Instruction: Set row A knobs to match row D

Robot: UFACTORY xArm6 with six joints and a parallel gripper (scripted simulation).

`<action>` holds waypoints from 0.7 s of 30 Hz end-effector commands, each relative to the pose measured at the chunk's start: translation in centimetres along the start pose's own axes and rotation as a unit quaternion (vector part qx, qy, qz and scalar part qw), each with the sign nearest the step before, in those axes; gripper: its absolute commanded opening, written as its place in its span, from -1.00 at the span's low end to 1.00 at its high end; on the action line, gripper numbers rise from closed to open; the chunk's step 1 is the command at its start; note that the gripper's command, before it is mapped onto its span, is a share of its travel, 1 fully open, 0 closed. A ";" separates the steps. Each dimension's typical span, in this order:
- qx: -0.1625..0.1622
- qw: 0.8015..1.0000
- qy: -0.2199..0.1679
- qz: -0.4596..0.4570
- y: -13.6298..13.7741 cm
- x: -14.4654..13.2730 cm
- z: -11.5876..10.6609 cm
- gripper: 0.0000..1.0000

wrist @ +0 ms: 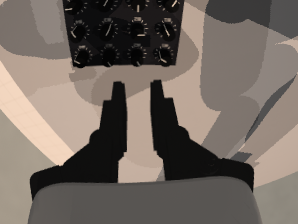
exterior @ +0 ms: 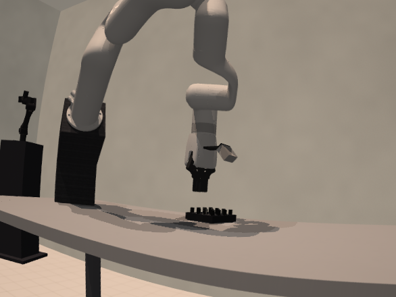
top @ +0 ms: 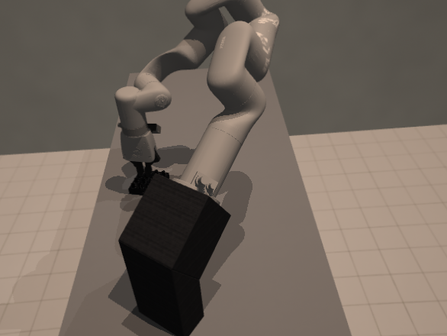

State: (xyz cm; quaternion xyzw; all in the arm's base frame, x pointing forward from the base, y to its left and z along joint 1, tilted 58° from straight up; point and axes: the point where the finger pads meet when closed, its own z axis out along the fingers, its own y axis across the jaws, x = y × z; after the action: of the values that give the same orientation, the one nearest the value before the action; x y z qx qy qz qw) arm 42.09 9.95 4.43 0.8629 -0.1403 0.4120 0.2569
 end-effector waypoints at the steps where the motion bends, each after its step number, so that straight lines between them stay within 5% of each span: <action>1: 0.001 1.000 0.000 0.000 -0.1 0.0 -0.1 -0.61; 21: 0.001 1.000 0.000 0.000 -0.1 0.0 0.8 -0.61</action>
State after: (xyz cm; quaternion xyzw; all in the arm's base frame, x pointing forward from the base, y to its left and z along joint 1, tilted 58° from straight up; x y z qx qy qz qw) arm 42.49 9.59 4.10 0.8629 -0.1403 0.4120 0.2570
